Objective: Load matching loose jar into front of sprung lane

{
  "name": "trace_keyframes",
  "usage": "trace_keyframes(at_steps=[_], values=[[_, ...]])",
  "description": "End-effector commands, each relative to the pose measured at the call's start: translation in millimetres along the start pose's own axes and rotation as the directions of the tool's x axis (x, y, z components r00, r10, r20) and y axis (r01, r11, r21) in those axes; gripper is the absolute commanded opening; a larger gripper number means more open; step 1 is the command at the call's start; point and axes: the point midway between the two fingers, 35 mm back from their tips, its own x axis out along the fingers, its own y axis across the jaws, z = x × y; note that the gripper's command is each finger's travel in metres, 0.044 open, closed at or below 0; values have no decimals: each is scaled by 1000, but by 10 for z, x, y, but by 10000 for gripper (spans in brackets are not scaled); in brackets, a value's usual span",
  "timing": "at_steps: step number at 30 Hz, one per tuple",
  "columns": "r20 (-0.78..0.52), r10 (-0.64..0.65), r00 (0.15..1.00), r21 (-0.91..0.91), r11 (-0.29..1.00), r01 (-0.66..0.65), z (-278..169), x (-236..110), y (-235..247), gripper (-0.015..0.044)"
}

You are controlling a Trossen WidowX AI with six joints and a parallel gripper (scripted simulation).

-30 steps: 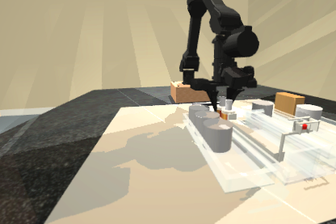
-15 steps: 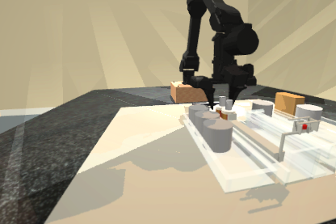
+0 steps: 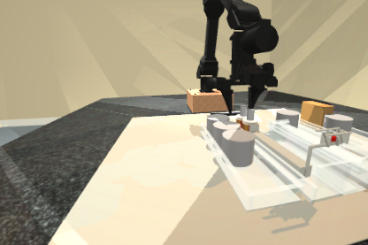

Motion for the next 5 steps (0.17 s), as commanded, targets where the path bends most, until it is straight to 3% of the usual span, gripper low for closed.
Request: trace_keyframes(at_steps=[1,5], values=[[-1,1,1000,-2,1000,-1,-127,-3,4,280],[-2,1,1000,-2,1000,-1,-264,-3,4,280]])
